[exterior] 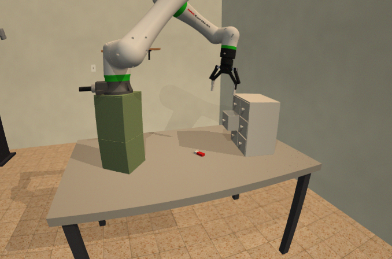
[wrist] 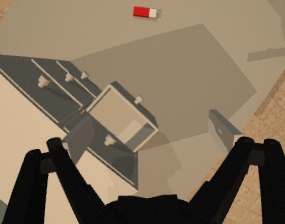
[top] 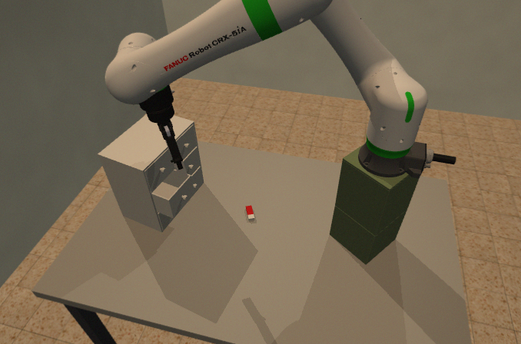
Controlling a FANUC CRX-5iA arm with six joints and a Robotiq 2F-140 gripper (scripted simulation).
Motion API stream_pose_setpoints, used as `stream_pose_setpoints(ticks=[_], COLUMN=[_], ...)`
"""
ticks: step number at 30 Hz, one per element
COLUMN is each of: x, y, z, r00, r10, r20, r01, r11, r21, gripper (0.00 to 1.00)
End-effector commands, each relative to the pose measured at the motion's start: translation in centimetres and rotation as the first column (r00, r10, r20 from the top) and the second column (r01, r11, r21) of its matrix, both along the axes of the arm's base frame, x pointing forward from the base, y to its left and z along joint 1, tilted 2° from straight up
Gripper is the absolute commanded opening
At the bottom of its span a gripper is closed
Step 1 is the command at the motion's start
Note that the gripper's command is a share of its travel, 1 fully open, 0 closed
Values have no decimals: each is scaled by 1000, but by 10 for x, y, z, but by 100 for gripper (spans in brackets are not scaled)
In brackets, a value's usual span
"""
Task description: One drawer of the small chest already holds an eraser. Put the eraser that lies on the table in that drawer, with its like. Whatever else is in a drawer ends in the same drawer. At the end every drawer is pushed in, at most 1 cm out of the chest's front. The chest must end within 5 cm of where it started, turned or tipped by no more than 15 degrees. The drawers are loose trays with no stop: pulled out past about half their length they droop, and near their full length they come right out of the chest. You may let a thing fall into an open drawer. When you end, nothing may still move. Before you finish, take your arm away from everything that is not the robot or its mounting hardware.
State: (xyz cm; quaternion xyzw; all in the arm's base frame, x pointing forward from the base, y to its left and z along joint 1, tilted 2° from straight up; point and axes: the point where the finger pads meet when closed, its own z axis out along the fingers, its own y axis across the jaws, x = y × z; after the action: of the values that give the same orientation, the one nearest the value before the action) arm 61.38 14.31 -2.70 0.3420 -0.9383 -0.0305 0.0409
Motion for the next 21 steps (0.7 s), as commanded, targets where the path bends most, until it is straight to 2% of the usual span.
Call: stream_pose_setpoints(ticks=[1, 3, 18, 21], x=[3, 3, 14, 15], y=[0, 0, -2, -2], z=[-3, -3, -13, -14], r00=[996, 996, 914, 907], r10=[-92, -92, -406, -422], r20=[-4, -4, -18, -19], r01=[92, 92, 405, 421], r11=[996, 996, 914, 907], r21=[-4, -4, -21, -22], gripper=[100, 100, 100, 100])
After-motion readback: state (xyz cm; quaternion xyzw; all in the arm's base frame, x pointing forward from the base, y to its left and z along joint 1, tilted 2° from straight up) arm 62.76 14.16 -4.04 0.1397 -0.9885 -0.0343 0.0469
